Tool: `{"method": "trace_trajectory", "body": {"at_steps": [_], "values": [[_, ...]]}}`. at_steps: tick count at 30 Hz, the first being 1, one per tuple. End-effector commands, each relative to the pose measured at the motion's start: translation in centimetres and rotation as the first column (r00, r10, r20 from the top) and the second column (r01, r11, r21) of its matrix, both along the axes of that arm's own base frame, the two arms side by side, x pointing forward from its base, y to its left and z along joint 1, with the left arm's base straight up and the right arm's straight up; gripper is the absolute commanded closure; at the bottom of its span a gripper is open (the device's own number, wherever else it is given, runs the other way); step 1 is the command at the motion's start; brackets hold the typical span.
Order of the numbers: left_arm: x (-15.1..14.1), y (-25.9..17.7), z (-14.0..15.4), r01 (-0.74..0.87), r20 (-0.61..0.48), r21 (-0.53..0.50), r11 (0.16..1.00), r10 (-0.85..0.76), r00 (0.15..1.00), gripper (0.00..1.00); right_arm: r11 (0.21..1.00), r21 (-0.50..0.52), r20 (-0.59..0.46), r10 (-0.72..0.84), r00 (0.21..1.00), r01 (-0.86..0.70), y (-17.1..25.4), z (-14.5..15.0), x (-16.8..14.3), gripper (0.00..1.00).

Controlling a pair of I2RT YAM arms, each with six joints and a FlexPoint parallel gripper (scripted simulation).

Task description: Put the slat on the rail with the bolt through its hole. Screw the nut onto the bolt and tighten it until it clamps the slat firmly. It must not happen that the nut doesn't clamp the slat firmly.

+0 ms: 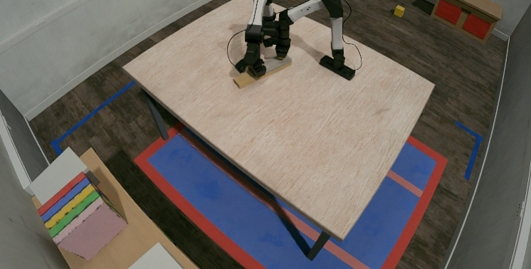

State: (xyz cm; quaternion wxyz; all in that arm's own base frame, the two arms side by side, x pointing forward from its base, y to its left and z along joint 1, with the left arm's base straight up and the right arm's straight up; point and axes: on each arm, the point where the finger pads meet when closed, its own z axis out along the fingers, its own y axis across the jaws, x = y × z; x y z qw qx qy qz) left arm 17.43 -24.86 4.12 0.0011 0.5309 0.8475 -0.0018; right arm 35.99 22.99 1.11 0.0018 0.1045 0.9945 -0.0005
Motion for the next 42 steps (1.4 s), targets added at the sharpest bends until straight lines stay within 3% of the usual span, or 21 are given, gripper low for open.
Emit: {"method": "trace_trajectory", "body": {"at_steps": [1, 7, 14, 17, 30, 32, 34, 42], "values": [[0.25, -0.21, 0.13, 0.164, -0.002, 0.005, 0.986, -0.164, 0.986, 0.86, 1.0, 0.013, 0.019, -0.002, 1.0, 0.001, 0.34, 0.69, 0.3, 0.33], [0.25, -0.21, 0.13, 0.391, -0.003, 0.005, 0.92, -0.391, 0.92, 0.86, 1.0, 0.013, 0.019, -0.002, 1.0, 0.001, 0.34, 0.69, 0.3, 0.33], [0.25, -0.21, 0.12, 0.628, -0.003, 0.004, 0.778, -0.628, 0.778, 0.86, 1.0, 0.013, 0.019, -0.002, 1.0, 0.001, 0.34, 0.69, 0.3, 0.33], [0.25, -0.21, 0.12, 0.658, -0.004, 0.004, 0.753, -0.658, 0.753, 0.86, 1.0, 0.013, 0.019, -0.002, 1.0, 0.001, 0.34, 0.69, 0.3, 0.33], [0.29, -0.17, 0.11, 0.943, -0.006, 0.006, 0.331, -0.943, 0.331, 0.86, 1.0, 0.013, 0.019, -0.002, 1.0, 0.001, 0.34, 0.69, 0.3, 0.33], [0.26, -0.2, 0.11, 0.967, -0.006, 0.005, 0.254, -0.967, 0.254, 0.86, 1.0, 0.013, 0.019, -0.002, 1.0, 0.001, 0.34, 0.69, 0.3, 0.33], [0.26, -0.2, 0.11, 0.967, -0.006, 0.005, 0.254, -0.967, 0.254, 0.86, 1.0, 0.013, 0.019, -0.002, 1.0, 0.001, 0.34, 0.69, 0.3, 0.33], [0.26, -0.19, 0.1, 0.998, -0.007, 0.003, -0.059, -0.998, -0.059, 0.86, 1.0, 0.013, 0.019, -0.002, 1.0, 0.001, 0.34, 0.69, 0.3, 0.33]]}}
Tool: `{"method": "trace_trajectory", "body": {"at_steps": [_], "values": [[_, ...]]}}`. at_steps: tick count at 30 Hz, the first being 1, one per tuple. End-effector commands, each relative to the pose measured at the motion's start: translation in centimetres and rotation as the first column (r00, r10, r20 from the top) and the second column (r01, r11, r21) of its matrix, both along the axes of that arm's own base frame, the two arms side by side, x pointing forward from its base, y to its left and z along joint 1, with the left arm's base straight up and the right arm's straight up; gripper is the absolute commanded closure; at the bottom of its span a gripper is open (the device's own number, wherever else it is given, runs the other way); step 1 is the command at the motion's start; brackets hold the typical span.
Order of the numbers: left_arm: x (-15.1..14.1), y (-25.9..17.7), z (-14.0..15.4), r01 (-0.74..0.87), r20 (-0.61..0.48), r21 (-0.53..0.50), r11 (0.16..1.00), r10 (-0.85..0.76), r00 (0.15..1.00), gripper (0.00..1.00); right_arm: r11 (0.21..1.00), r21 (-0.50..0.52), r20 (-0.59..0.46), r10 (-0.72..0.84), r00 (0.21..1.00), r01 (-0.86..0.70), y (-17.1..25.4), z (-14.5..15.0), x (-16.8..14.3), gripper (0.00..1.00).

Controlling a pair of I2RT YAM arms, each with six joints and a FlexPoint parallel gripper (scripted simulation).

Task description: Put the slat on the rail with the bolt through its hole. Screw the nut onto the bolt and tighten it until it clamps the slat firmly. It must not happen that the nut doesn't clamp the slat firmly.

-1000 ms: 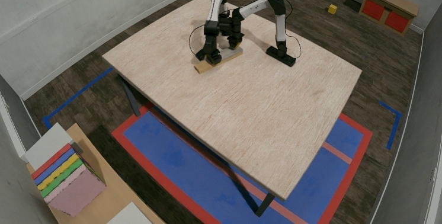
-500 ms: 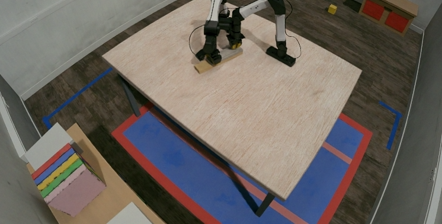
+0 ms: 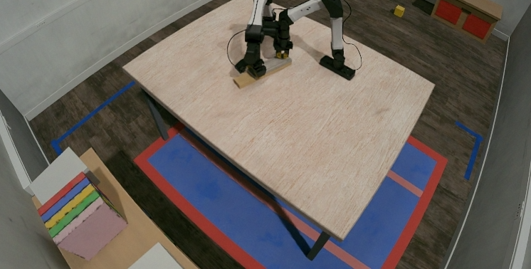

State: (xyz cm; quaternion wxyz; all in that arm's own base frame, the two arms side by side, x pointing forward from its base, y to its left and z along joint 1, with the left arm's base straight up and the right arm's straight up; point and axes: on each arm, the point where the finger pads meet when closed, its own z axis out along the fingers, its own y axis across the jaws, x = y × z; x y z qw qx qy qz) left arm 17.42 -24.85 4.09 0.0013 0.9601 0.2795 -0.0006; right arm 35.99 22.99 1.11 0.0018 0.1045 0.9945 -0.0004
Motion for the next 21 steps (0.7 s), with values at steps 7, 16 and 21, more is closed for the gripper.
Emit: {"method": "trace_trajectory", "body": {"at_steps": [7, 16, 21], "values": [[0.28, -0.2, 0.13, 0.307, -0.002, 0.01, 0.952, -0.307, 0.952, 0.86, 1.0, 0.013, 0.019, -0.002, 1.0, 0.001, 0.34, 0.69, 0.3, 0.33], [0.28, -0.2, 0.13, 0.307, -0.002, 0.01, 0.952, -0.307, 0.952, 0.86, 1.0, 0.013, 0.019, -0.002, 1.0, 0.001, 0.34, 0.69, 0.3, 0.33], [0.28, -0.2, 0.13, 0.307, -0.002, 0.01, 0.952, -0.307, 0.952, 0.86, 1.0, 0.013, 0.019, -0.002, 1.0, 0.001, 0.34, 0.69, 0.3, 0.33]]}}
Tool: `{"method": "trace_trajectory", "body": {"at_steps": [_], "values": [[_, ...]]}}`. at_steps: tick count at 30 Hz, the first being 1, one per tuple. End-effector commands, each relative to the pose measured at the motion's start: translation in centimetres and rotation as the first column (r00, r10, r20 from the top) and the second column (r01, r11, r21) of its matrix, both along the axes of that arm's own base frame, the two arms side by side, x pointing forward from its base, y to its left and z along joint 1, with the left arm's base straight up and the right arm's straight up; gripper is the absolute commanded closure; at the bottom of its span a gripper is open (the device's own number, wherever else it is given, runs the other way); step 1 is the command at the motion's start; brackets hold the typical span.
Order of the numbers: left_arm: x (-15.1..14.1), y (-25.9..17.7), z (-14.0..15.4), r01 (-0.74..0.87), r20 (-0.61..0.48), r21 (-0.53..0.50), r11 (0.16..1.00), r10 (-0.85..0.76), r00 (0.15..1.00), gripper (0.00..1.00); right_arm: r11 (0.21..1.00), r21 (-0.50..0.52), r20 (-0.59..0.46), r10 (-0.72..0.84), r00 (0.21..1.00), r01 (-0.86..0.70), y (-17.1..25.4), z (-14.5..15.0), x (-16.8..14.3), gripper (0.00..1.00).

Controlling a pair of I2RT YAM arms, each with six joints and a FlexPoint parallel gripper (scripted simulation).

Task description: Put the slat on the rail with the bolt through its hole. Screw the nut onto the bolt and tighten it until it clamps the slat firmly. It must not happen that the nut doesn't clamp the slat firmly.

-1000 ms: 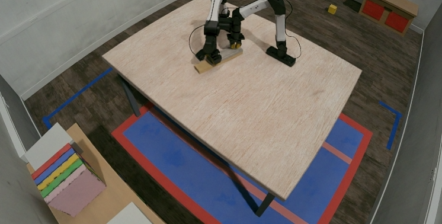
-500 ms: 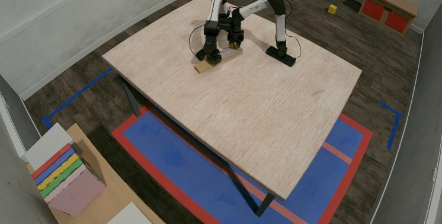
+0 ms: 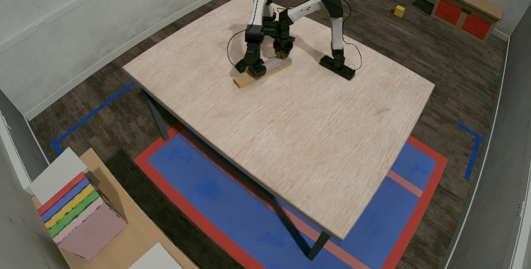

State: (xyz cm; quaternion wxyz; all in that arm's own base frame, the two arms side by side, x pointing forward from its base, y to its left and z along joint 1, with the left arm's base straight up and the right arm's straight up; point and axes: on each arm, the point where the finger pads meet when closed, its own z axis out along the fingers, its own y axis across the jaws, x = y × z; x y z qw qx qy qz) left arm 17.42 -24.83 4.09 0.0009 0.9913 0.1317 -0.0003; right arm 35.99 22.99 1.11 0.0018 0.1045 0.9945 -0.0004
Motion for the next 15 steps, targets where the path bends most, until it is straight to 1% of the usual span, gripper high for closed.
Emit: {"method": "trace_trajectory", "body": {"at_steps": [1, 6, 7, 15], "values": [[0.28, -0.22, 0.13, 0.008, 0.0, 0.01, 1.0, -0.008, 1.0, 0.86, 1.0, 0.013, 0.019, -0.002, 1.0, 0.001, 0.34, 0.69, 0.3, 0.33], [0.28, -0.22, 0.13, 0.006, 0.0, 0.01, 1.0, -0.006, 1.0, 0.86, 1.0, 0.013, 0.019, -0.002, 1.0, 0.001, 0.34, 0.69, 0.3, 0.33], [0.26, -0.24, 0.33, 0.001, 0.006, -0.007, 1.0, -0.001, 1.0, 0.86, 1.0, 0.013, 0.019, -0.002, 1.0, 0.001, 0.34, 0.69, 0.3, 0.33], [0.25, -0.23, 0.25, 0.003, 0.004, -0.001, 1.0, -0.003, 1.0, 0.86, 1.0, 0.013, 0.019, -0.002, 1.0, 0.001, 0.34, 0.69, 0.3, 0.33]]}}
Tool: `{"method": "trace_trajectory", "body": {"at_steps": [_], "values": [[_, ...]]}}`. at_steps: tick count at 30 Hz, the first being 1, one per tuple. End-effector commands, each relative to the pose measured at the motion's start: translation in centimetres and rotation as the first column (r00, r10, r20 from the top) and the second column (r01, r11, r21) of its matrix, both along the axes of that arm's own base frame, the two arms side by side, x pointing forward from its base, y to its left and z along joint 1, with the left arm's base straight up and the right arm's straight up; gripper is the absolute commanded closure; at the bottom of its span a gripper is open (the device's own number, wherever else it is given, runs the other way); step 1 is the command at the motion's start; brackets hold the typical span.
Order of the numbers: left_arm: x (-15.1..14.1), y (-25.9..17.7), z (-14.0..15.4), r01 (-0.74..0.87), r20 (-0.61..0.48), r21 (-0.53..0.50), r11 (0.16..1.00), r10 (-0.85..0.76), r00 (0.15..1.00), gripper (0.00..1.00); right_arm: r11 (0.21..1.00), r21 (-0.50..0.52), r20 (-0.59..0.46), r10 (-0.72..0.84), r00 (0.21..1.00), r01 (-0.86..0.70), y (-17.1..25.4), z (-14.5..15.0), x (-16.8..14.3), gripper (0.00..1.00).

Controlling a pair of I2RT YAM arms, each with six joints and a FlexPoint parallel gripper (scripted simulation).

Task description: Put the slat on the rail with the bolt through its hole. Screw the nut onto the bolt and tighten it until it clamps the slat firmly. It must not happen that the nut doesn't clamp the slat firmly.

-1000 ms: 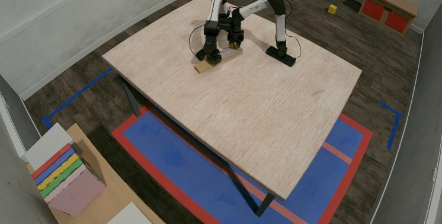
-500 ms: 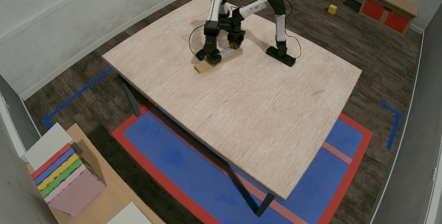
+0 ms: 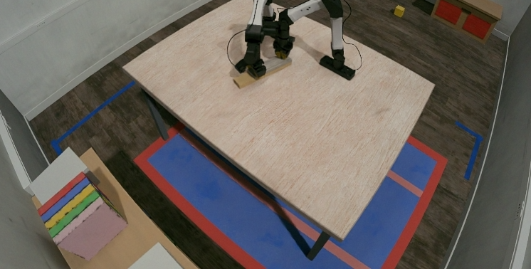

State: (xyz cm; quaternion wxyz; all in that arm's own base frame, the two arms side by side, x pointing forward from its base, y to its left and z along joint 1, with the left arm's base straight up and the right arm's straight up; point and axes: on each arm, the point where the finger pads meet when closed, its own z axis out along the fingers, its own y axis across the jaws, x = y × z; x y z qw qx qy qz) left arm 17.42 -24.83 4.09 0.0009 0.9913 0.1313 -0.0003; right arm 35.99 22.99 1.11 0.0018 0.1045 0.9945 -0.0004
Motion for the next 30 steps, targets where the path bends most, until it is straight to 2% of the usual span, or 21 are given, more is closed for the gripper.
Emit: {"method": "trace_trajectory", "body": {"at_steps": [1, 2, 19, 22, 24, 27, 30], "values": [[0.25, -0.21, 0.37, -0.002, 0.009, -0.014, 1.0, 0.003, 1.0, 0.75, 1.0, 0.013, 0.019, -0.002, 1.0, 0.001, 0.34, 0.69, 0.3, 0.33], [0.25, -0.21, 0.37, -0.002, 0.009, -0.014, 1.0, 0.003, 1.0, 0.64, 1.0, 0.013, 0.019, -0.002, 1.0, 0.001, 0.34, 0.69, 0.3, 0.33], [0.25, -0.21, 0.38, -0.023, 0.009, -0.014, 1.0, 0.024, 1.0, 0.64, 1.0, 0.013, 0.019, -0.002, 1.0, 0.001, 0.34, 0.69, 0.3, 0.33], [0.23, -0.2, 0.58, -0.214, 0.005, -0.014, 0.977, 0.214, 0.977, 0.64, 1.0, 0.013, 0.019, -0.002, 1.0, 0.001, 0.34, 0.69, 0.3, 0.33], [0.23, -0.2, 0.58, -0.214, 0.005, -0.014, 0.977, 0.214, 0.977, 0.64, 1.0, 0.013, 0.019, -0.002, 1.0, 0.001, 0.34, 0.69, 0.3, 0.33], [0.24, -0.24, 0.82, -0.448, 0.002, -0.017, 0.894, 0.448, 0.894, 0.64, 1.0, 0.013, 0.019, -0.002, 1.0, 0.001, 0.34, 0.69, 0.3, 0.33], [0.31, -0.37, 1.05, -0.636, -0.003, -0.023, 0.771, 0.636, 0.772, 0.64, 1.0, 0.013, 0.019, -0.002, 1.0, 0.001, 0.34, 0.69, 0.3, 0.33]]}}
